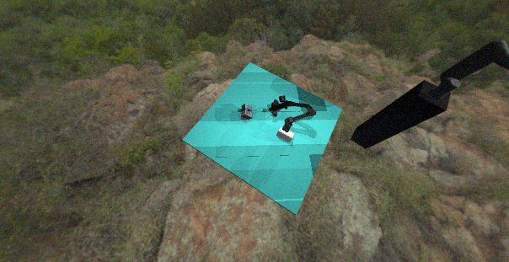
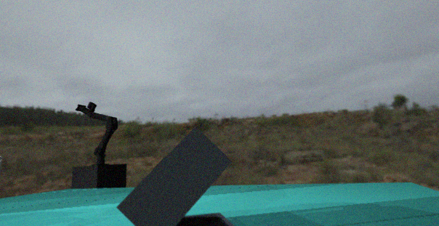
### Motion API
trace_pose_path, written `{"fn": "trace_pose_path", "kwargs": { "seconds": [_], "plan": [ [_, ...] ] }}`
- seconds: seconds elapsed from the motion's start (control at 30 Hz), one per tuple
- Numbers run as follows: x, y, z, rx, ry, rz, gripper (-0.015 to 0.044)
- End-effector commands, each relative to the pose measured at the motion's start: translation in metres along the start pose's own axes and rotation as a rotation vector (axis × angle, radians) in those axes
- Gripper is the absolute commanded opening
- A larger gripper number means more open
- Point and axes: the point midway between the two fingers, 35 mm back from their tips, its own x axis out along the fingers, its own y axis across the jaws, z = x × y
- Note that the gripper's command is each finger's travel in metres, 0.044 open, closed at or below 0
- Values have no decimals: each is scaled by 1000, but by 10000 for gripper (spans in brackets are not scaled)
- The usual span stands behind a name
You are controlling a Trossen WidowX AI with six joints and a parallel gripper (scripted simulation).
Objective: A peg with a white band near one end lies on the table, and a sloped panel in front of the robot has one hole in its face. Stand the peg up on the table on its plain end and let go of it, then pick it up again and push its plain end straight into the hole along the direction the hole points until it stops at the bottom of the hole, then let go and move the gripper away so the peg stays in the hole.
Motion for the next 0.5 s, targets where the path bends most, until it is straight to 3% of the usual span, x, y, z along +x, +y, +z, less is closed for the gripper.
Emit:
{"fn": "trace_pose_path", "kwargs": {
  "seconds": [0.0,0.47],
  "plan": [
    [-3,-1,0,-2,-35,-8,49],
    [-11,-1,-6,-5,-156,-8,49]
  ]
}}
